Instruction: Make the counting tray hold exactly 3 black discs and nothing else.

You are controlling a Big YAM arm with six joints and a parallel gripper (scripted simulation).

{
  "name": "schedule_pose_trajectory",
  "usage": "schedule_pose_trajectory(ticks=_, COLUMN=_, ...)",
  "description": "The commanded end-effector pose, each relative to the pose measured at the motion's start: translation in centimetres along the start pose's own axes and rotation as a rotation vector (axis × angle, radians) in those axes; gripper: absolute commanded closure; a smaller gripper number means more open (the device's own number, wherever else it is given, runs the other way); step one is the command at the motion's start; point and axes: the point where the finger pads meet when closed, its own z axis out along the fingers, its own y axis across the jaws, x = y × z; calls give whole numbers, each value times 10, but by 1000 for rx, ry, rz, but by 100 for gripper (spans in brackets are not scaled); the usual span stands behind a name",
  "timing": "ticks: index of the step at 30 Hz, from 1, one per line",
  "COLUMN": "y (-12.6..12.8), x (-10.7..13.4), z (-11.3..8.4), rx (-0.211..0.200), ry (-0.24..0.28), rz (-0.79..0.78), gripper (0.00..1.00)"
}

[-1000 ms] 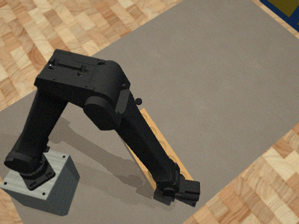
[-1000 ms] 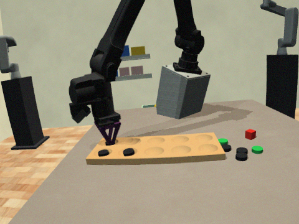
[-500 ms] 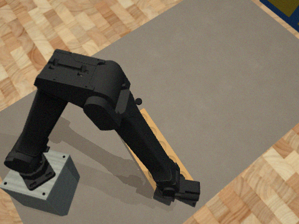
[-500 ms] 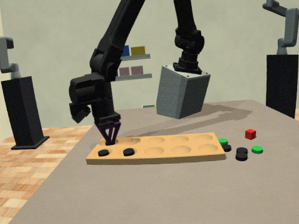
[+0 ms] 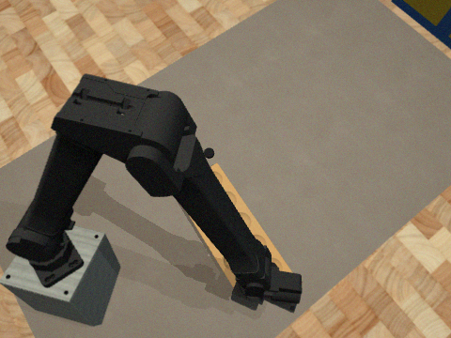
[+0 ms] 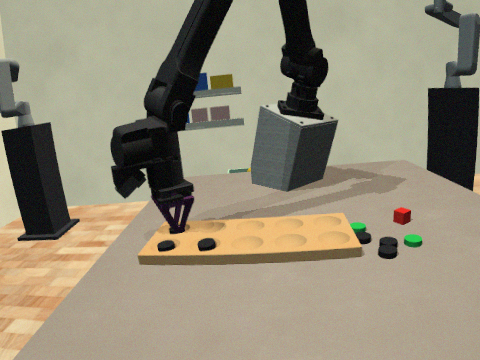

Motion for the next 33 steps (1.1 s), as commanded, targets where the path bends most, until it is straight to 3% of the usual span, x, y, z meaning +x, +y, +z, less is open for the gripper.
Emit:
schedule_pose_trajectory(ticks=1, y=8, x=-17, z=-7, rx=-7, ry=-35, rz=1, gripper=64)
schedule_pose_trajectory(ticks=4, y=8, x=-18, z=-9, rx=-7, ry=-37, rz=1, gripper=64)
schedule_pose_trajectory(ticks=8, y=-1, x=-11, z=-36, rx=-4, ry=-31, rz=3, gripper=64)
schedule_pose_trajectory(ticks=11, y=-2, x=-9, z=-70, rx=-4, ry=-30, rz=3, gripper=64)
schedule_pose_trajectory(ticks=13, y=5, x=-26, z=-96, rx=-12, ry=-64, rz=-10, gripper=64)
schedule_pose_trajectory(ticks=16, y=6, x=-28, z=-123, rx=-12, ry=-68, rz=-11, gripper=64)
schedule_pose_trajectory(ticks=18, y=7, x=-27, z=-125, rx=-12, ry=-67, rz=-14, gripper=64)
schedule_pose_trajectory(ticks=19, y=17, x=-22, z=-117, rx=-10, ry=-50, rz=-37, gripper=55)
schedule_pose_trajectory(ticks=21, y=17, x=-22, z=-117, rx=-10, ry=-50, rz=-37, gripper=55)
schedule_pose_trajectory(ticks=22, y=3, x=3, z=-96, rx=4, ry=16, rz=-12, gripper=55)
schedule_pose_trajectory(ticks=26, y=-8, x=-4, z=-100, rx=1, ry=-6, rz=11, gripper=55)
schedule_pose_trajectory(ticks=28, y=-4, x=-3, z=-99, rx=1, ry=-3, rz=3, gripper=55)
schedule_pose_trajectory(ticks=29, y=4, x=-8, z=-113, rx=-5, ry=-36, rz=-14, gripper=55)
schedule_pose_trajectory(ticks=33, y=8, x=-17, z=-117, rx=-9, ry=-54, rz=-22, gripper=55)
